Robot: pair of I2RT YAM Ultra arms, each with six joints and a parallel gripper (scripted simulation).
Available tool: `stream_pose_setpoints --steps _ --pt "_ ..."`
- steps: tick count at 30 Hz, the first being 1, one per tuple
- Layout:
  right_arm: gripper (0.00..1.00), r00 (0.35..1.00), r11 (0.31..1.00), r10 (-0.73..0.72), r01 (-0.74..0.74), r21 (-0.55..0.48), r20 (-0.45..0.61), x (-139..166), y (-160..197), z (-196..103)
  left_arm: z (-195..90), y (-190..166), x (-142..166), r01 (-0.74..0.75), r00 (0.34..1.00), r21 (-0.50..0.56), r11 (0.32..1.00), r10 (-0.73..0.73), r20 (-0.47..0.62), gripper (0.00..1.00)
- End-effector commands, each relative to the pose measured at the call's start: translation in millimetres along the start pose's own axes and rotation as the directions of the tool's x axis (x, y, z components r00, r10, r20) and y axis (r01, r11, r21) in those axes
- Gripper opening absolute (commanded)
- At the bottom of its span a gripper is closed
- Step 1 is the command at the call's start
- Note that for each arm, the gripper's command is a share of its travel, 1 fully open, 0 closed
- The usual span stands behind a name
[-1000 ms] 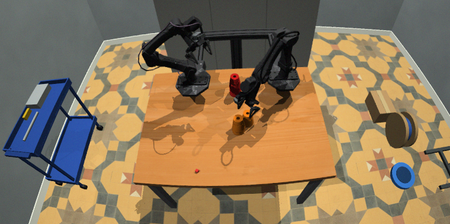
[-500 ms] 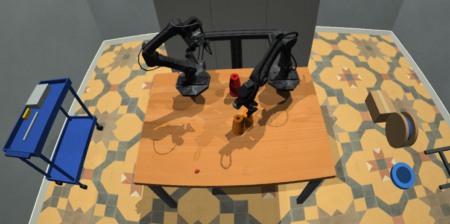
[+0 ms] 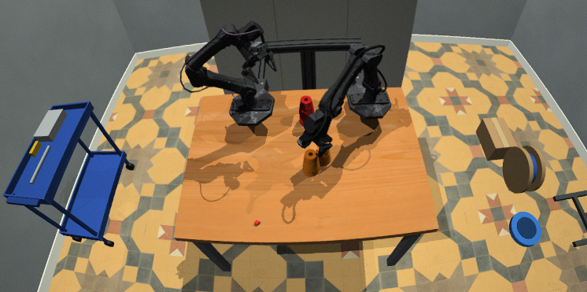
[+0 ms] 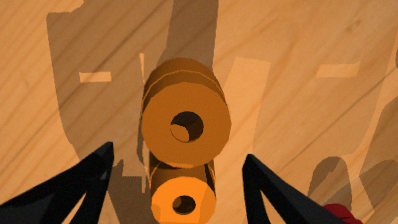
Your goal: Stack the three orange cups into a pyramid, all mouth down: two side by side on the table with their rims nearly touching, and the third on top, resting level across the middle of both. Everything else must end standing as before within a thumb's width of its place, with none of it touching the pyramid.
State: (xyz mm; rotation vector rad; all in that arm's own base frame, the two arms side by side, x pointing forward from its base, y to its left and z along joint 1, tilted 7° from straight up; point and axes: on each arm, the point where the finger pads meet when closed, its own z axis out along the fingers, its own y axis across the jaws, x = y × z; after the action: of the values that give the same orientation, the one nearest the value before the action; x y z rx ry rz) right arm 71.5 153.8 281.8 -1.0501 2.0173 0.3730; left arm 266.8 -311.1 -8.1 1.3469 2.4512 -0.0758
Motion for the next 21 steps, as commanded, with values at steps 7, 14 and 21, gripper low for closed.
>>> stream_pose_setpoints --steps 7,14,21 --pt "1.00 1.000 1.000 -0.009 0.009 0.020 0.004 -0.1 -2.0 1.0 -7.8 -4.4 -13.2 -0.015 1.000 0.003 1.000 0.015 0.014 0.82" --pt "1.00 1.000 1.000 -0.009 0.009 0.020 0.004 -0.1 -2.0 1.0 4.0 -4.9 -25.0 -0.009 0.999 -0.003 1.000 0.009 0.036 0.82" --pt "1.00 1.000 1.000 -0.009 0.009 0.020 0.004 -0.1 -2.0 1.0 11.8 -2.5 -24.7 -0.007 0.999 -0.003 1.000 0.008 0.035 0.82"
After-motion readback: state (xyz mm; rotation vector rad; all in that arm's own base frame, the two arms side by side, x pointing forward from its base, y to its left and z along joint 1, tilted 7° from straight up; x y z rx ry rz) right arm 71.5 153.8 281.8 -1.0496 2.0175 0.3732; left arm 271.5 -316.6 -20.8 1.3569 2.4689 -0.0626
